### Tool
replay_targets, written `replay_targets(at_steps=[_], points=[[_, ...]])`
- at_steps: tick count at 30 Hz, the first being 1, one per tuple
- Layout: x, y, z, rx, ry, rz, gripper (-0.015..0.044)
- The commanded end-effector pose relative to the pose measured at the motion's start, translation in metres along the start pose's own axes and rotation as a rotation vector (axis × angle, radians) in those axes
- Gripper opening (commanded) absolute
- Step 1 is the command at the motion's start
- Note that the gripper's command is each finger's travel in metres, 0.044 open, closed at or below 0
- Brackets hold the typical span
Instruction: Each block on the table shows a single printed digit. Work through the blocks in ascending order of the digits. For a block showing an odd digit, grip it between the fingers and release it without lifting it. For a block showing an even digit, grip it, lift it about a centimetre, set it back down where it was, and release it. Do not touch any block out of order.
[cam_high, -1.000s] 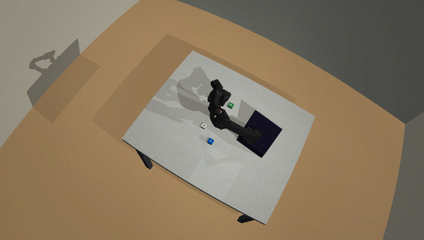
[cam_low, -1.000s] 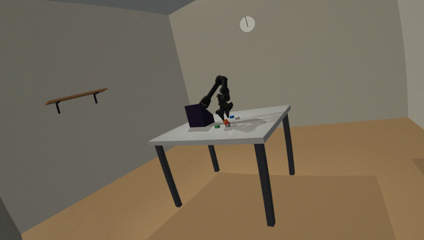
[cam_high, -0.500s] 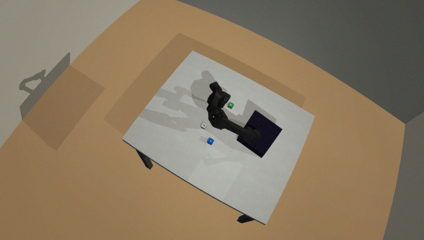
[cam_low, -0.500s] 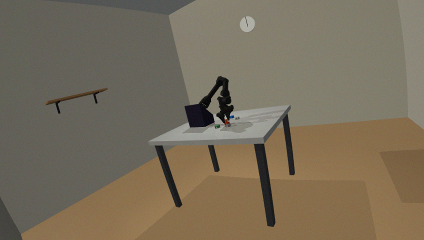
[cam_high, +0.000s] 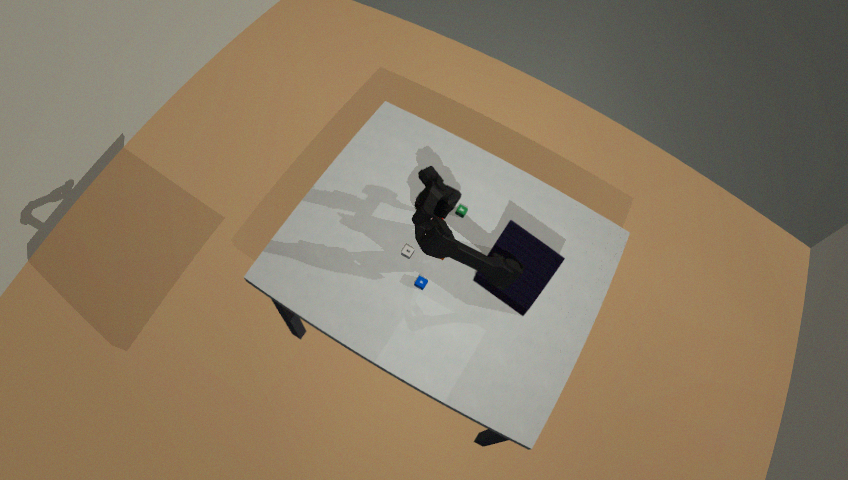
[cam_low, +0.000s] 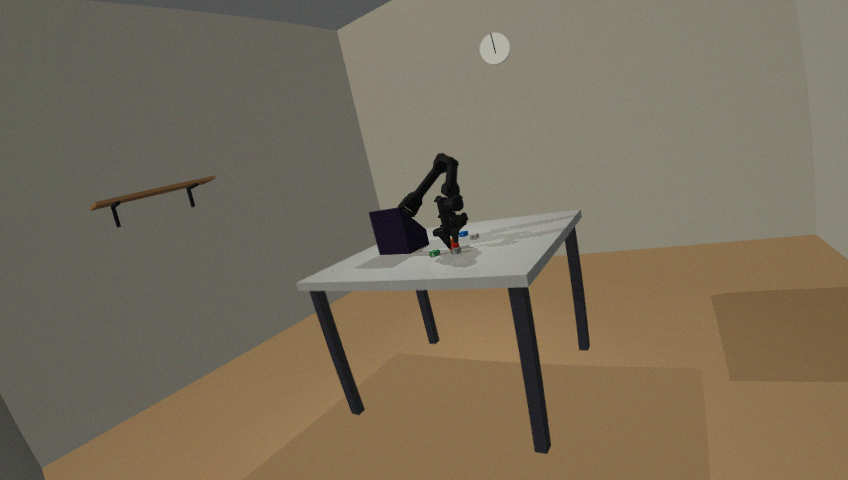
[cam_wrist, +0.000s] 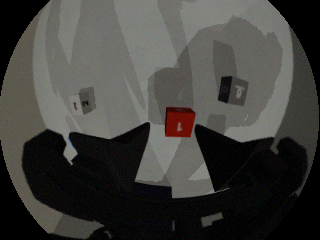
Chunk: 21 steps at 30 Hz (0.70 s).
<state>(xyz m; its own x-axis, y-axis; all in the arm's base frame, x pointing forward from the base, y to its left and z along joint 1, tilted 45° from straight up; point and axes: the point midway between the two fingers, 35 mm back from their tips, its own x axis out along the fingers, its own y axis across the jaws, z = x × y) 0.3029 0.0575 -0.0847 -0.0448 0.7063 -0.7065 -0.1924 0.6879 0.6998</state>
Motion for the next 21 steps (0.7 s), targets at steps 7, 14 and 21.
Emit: replay_targets(at_steps=[7,14,21], points=[[0.0005,0.0004,0.0001,0.005,-0.002,0.003,0.0120],[0.0005,0.0004,0.0001,0.005,-0.002,0.003,0.0120],[0.0005,0.0004,0.0001,0.005,-0.002,0.003,0.0120]])
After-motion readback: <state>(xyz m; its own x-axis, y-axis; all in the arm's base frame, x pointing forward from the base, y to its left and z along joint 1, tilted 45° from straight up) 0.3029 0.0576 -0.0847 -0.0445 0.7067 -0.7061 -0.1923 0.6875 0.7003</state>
